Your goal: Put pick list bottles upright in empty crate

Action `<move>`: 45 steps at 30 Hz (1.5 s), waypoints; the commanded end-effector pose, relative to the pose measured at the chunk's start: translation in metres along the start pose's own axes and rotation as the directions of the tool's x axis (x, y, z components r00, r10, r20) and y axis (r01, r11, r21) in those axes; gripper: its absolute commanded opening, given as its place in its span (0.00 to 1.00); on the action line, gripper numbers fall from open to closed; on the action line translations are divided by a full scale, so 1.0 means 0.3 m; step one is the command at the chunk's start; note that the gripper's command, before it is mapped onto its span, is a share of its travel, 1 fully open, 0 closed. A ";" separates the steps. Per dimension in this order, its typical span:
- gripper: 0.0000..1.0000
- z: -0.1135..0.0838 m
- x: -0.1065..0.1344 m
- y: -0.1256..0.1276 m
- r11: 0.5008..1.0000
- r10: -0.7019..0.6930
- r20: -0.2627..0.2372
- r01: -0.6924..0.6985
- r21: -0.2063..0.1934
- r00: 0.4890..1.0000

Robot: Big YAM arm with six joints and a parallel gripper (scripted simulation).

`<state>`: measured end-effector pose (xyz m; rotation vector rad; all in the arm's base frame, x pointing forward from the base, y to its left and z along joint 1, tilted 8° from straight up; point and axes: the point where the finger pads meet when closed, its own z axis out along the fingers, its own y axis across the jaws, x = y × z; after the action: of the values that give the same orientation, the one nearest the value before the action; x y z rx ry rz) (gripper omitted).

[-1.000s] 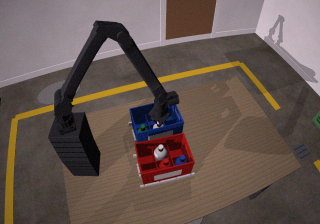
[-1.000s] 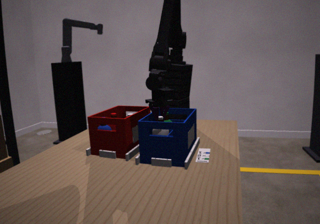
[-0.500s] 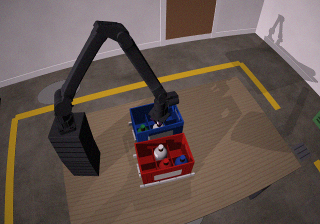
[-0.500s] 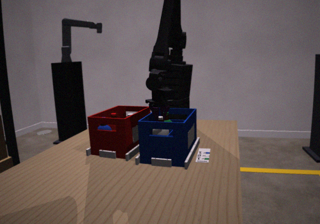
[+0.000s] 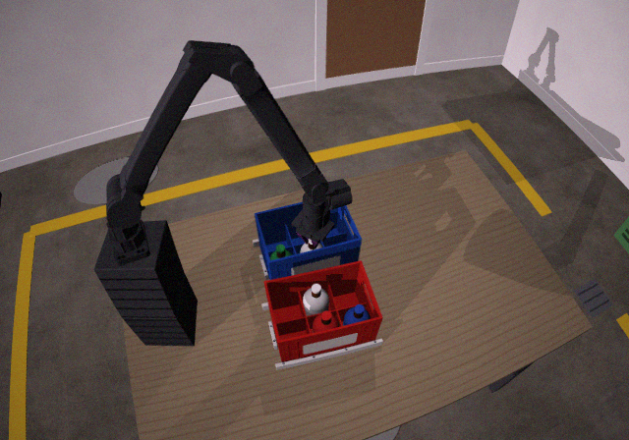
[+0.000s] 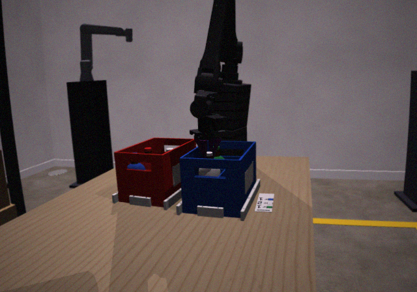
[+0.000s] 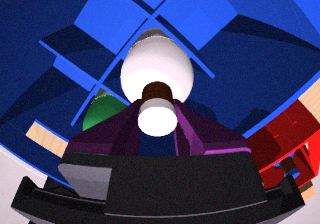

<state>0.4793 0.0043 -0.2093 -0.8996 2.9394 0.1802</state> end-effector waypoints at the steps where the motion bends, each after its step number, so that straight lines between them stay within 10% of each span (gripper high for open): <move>1: 0.00 -0.059 -0.118 -0.060 0.999 -0.009 0.066 0.006 0.050 0.998; 43: 0.00 -0.055 -0.118 -0.059 0.999 -0.009 0.065 0.006 0.049 0.998; 44: 0.61 -0.055 -0.118 -0.059 0.999 -0.009 0.065 0.006 0.049 0.998; 45: 0.61 -0.055 -0.118 -0.059 0.999 -0.010 0.065 0.007 0.049 0.998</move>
<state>0.4819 0.0042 -0.2083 -0.8979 2.9355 0.1776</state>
